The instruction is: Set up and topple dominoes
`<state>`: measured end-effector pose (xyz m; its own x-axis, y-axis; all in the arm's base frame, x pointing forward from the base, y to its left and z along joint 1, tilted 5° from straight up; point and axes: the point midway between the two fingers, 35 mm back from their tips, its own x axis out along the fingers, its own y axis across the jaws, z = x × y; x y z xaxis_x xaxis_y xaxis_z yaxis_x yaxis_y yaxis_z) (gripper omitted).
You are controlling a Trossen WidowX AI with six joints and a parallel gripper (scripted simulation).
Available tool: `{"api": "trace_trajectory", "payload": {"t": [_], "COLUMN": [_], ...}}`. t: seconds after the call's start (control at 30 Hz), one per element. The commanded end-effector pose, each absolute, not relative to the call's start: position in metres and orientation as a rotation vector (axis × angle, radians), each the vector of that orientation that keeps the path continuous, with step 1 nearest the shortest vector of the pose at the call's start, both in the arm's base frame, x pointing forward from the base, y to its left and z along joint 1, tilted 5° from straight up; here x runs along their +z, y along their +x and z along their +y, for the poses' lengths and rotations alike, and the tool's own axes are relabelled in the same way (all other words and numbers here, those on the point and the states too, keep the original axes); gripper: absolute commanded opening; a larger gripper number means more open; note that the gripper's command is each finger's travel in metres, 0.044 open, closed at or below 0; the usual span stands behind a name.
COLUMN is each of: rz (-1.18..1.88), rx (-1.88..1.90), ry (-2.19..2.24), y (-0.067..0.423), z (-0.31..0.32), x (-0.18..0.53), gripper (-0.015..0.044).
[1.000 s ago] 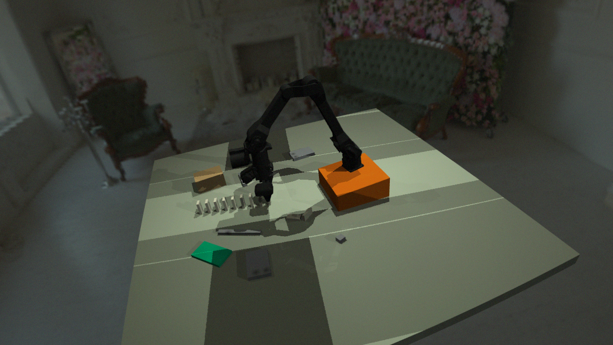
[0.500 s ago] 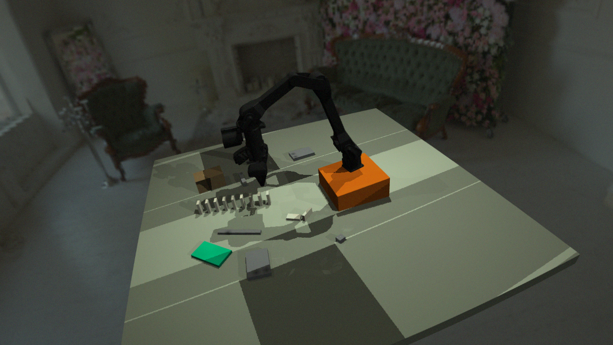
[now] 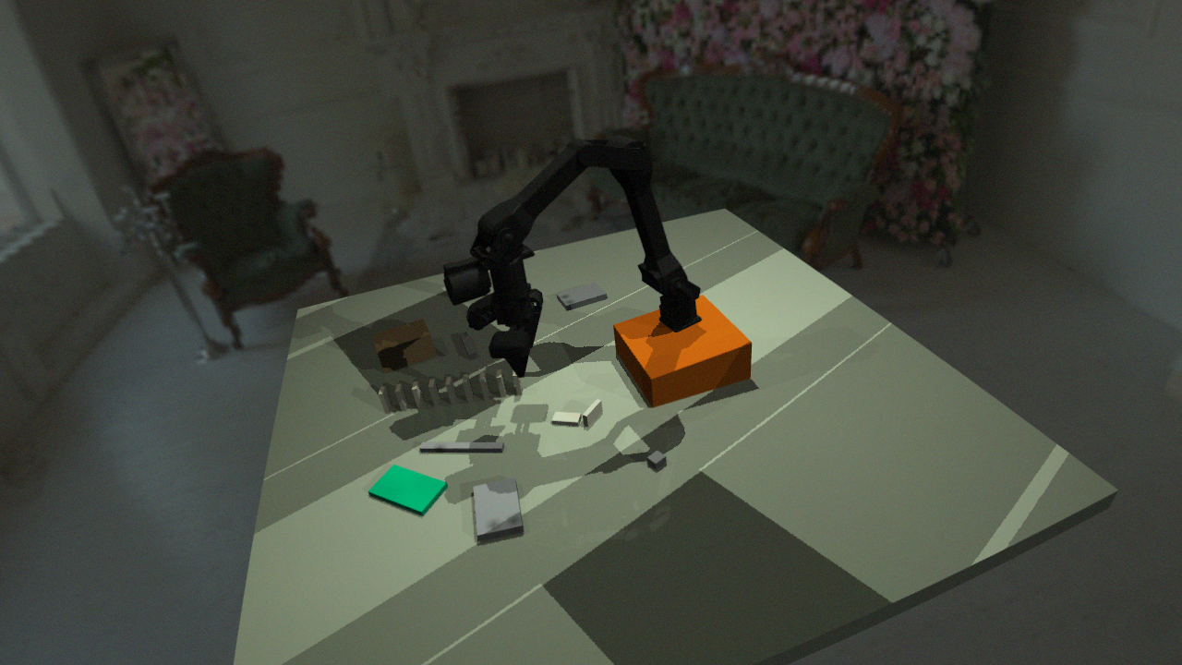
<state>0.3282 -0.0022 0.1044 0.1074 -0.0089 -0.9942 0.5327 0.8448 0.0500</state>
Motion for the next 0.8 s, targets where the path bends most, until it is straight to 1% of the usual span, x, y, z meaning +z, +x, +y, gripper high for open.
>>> {"api": "trace_trajectory", "payload": {"t": [0.0, 0.33, 0.57, 0.77], "rz": [1.4, 1.4, 1.401, 1.399], "rx": [-0.52, -0.522, -0.52, -0.523], "ry": [0.556, 0.557, 0.552, 0.56], "y": [0.31, 0.31, 0.315, 0.315], "z": [0.047, 0.048, 0.047, 0.047], "x": [0.069, 0.064, 0.01, 0.003], "gripper": [0.044, 0.044, 0.044, 0.044]}}
